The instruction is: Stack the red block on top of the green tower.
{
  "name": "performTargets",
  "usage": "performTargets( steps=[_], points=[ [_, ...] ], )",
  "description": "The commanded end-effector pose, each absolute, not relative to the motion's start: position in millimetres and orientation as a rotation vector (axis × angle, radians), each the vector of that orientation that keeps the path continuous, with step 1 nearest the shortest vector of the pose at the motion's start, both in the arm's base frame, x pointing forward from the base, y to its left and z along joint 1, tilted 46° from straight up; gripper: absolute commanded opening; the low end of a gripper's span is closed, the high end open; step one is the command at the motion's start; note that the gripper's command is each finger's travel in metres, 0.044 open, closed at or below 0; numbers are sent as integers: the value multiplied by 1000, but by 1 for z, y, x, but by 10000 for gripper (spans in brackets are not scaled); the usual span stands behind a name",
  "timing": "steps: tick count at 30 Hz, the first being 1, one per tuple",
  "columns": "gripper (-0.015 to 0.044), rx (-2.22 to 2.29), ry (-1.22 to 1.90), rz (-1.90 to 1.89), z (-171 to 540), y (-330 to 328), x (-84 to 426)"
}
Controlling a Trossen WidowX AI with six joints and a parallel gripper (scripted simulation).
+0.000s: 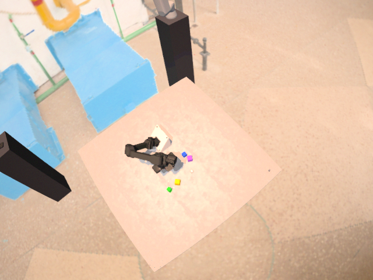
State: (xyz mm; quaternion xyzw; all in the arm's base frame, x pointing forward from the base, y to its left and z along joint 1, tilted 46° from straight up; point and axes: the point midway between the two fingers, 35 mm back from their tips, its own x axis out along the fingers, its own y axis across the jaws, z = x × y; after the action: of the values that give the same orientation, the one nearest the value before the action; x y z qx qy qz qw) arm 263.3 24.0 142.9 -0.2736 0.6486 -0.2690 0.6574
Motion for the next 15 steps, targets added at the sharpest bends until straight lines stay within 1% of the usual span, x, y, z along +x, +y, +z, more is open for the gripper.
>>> performTargets(
  steps=[1, 15],
  points=[
    [0, -622, 1459, -600, 152, 22, 281],
    [0, -630, 1439, -591, 175, 3, 333]
  ],
)
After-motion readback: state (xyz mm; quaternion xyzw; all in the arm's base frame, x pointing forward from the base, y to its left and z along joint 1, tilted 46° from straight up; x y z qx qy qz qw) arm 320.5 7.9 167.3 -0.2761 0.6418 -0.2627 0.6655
